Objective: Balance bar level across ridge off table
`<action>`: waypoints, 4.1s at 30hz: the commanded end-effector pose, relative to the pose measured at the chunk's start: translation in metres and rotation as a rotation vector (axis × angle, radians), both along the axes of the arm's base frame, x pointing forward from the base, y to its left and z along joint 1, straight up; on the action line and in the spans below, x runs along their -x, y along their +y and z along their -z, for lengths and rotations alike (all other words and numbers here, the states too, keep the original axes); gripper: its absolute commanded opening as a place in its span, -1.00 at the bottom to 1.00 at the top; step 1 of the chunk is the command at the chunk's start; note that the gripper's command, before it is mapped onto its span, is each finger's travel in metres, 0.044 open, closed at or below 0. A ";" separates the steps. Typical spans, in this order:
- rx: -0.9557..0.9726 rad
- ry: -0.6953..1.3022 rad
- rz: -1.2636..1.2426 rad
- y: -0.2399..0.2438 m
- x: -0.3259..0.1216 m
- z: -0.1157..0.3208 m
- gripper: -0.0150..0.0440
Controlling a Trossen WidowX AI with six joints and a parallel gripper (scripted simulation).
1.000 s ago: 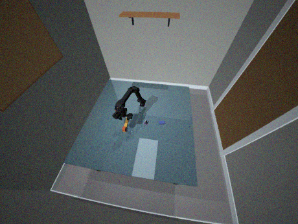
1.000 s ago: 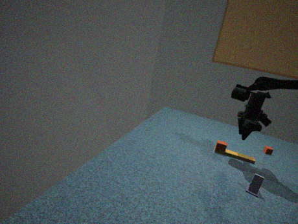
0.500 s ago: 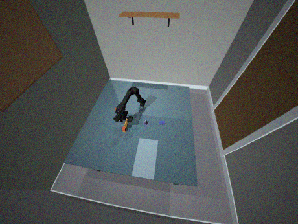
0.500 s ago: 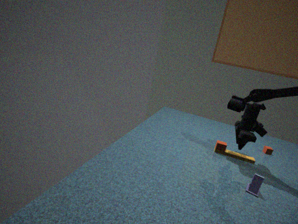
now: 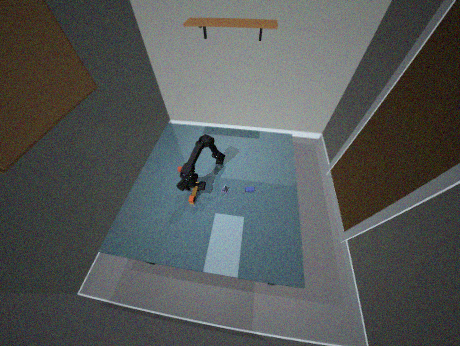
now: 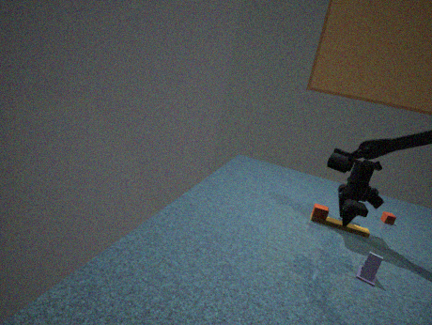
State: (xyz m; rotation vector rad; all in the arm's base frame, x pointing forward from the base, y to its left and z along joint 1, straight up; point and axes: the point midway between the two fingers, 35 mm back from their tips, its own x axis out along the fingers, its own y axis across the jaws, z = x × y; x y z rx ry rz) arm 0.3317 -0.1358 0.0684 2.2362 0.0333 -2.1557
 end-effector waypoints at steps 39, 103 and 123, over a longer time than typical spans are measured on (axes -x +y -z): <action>0.000 0.003 0.001 -0.001 -0.002 0.003 -0.49; 0.011 0.006 -0.433 0.090 0.010 -0.101 -0.49; 0.019 0.008 -0.897 0.163 0.039 -0.100 -0.49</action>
